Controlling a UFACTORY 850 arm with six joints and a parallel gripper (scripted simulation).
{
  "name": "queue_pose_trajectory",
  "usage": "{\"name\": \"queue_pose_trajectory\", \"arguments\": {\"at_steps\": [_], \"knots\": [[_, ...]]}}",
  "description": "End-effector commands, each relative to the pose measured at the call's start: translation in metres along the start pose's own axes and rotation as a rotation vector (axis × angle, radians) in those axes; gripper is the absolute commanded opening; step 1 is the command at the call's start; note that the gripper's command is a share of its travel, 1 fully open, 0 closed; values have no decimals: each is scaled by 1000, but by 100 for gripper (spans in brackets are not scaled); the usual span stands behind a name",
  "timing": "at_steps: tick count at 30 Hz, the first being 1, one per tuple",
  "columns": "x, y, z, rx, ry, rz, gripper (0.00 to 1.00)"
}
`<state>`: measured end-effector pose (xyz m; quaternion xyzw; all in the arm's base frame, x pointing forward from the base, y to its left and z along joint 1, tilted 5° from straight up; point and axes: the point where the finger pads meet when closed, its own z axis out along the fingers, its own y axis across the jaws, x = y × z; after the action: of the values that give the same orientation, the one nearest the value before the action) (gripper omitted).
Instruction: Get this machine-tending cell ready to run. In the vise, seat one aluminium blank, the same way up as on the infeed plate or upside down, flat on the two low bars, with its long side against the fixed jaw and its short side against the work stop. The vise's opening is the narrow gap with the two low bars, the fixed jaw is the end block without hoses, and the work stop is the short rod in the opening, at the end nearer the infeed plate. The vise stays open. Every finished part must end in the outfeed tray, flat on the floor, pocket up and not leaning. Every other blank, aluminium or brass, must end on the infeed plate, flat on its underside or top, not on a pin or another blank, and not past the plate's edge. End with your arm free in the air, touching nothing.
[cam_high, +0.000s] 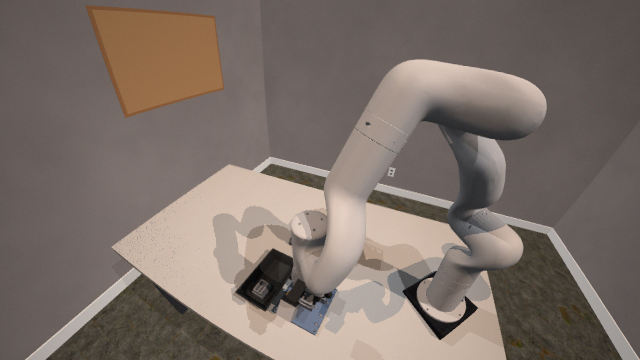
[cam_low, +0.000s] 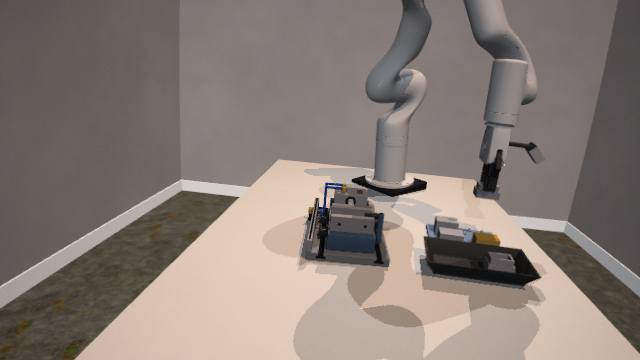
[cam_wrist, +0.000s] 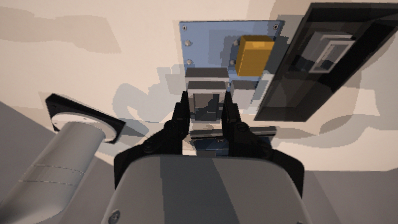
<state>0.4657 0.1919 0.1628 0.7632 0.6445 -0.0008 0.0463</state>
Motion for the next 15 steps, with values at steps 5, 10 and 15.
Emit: {"name": "queue_pose_trajectory", "arguments": {"at_steps": [5, 10, 15], "knots": [[-17, 66, -2, -2, 0, 2, 0], [-30, 98, -3, -2, 0, 2, 0], [-46, 130, -3, -2, 0, 2, 0]]}}
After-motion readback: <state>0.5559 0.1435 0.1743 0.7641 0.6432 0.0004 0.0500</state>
